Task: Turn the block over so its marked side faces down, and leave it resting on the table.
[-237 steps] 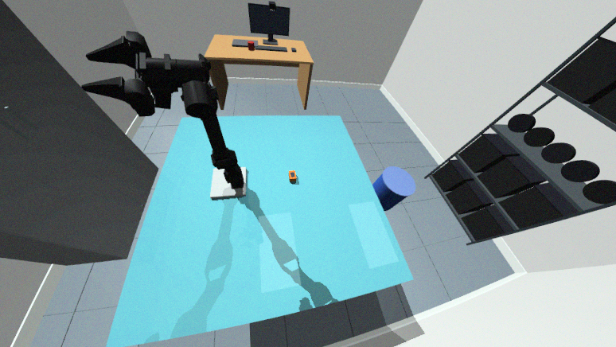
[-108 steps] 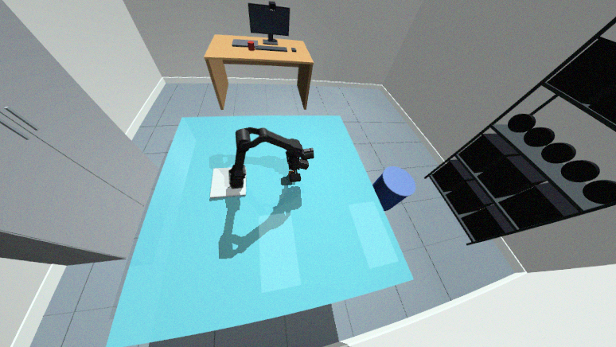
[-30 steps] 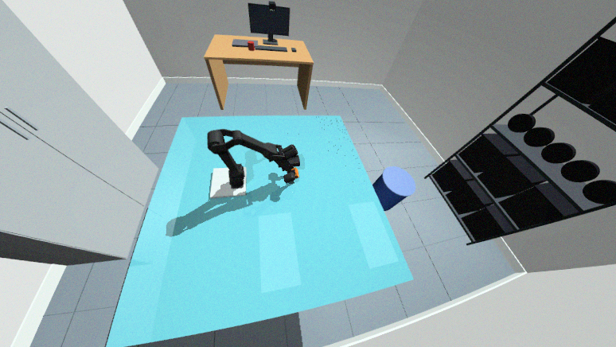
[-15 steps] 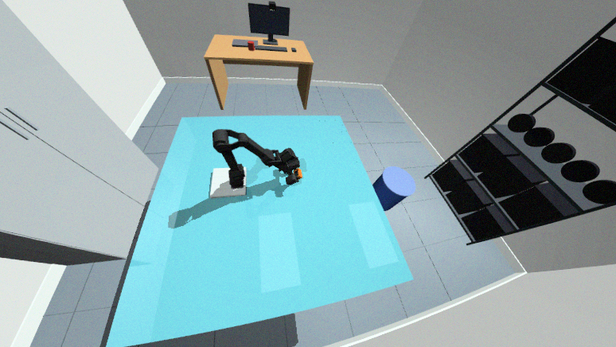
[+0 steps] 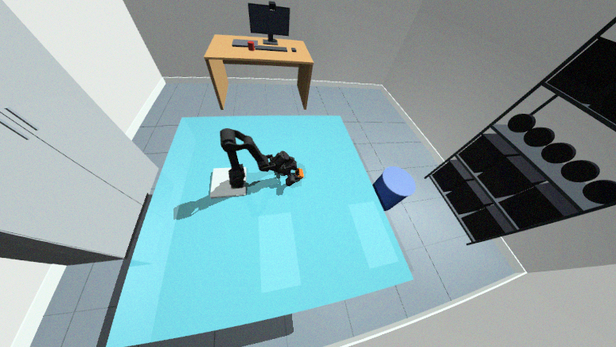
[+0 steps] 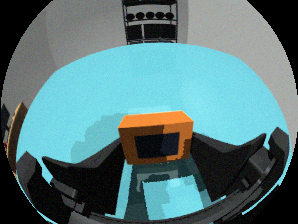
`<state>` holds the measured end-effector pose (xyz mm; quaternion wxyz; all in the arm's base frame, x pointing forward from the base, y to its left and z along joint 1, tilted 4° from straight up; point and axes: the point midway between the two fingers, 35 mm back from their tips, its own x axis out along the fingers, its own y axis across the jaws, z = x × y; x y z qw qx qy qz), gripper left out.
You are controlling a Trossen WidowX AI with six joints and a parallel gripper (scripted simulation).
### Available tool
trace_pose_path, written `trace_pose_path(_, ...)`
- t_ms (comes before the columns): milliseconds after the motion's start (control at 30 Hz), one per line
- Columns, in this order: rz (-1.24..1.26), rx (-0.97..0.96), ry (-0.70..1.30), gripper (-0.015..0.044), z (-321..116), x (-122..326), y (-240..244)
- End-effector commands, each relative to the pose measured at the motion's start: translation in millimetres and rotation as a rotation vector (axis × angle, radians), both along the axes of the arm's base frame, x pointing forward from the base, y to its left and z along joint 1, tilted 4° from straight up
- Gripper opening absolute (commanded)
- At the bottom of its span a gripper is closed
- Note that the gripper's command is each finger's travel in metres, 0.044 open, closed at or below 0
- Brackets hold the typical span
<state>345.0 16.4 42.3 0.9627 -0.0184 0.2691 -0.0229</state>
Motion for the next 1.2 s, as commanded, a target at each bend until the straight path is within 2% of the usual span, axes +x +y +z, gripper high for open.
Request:
trace_pose_path(0, 0.001, -0.01, -0.021, 0.0, -8, -8, -2)
trace_pose_path(367, 0.004, -0.016, -0.162, 0.0, -2, -23, -4)
trace_pose_path(967, 0.005, -0.017, -0.19, 0.0, 0, -24, -4)
trace_pose_path(1167, 0.005, -0.017, -0.19, 0.0157, 0, -24, -4)
